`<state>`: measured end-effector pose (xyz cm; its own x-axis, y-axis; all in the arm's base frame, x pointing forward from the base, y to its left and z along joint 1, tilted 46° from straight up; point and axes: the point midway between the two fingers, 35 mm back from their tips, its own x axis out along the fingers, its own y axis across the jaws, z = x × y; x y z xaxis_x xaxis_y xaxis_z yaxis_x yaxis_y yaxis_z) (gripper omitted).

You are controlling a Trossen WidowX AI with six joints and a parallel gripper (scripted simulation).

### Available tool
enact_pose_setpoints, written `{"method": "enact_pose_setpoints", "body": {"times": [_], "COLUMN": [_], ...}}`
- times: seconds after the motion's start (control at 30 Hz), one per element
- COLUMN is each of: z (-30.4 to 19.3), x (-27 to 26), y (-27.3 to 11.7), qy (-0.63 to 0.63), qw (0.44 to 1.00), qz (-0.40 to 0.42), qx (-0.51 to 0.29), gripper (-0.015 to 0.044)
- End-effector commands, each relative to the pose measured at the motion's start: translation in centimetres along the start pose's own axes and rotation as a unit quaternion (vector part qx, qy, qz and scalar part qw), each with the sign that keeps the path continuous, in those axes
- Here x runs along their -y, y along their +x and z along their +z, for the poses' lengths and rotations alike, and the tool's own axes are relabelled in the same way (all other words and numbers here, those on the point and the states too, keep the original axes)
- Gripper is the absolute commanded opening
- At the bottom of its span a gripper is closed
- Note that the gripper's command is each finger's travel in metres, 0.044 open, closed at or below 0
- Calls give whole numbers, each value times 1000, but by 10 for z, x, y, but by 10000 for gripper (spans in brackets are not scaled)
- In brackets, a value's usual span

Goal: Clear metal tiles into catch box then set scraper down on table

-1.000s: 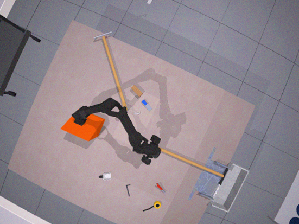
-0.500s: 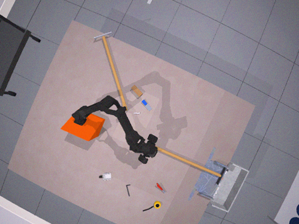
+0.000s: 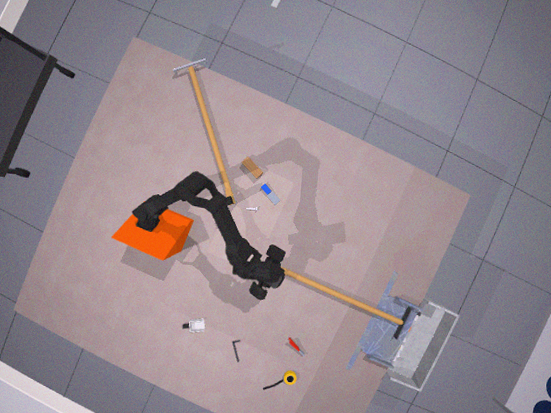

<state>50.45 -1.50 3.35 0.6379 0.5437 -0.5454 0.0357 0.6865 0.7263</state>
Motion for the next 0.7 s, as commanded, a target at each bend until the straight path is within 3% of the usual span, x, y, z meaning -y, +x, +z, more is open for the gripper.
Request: {"method": "enact_pose_setpoints", "body": {"times": [0.0,0.67], "z": [3,-19], "x": [-4,-5], "y": [-9,-28], "qy": [-7,-6], "qw": [1000,1000], "qz": [2,2], "qx": [9,9], "gripper": [0,0]}}
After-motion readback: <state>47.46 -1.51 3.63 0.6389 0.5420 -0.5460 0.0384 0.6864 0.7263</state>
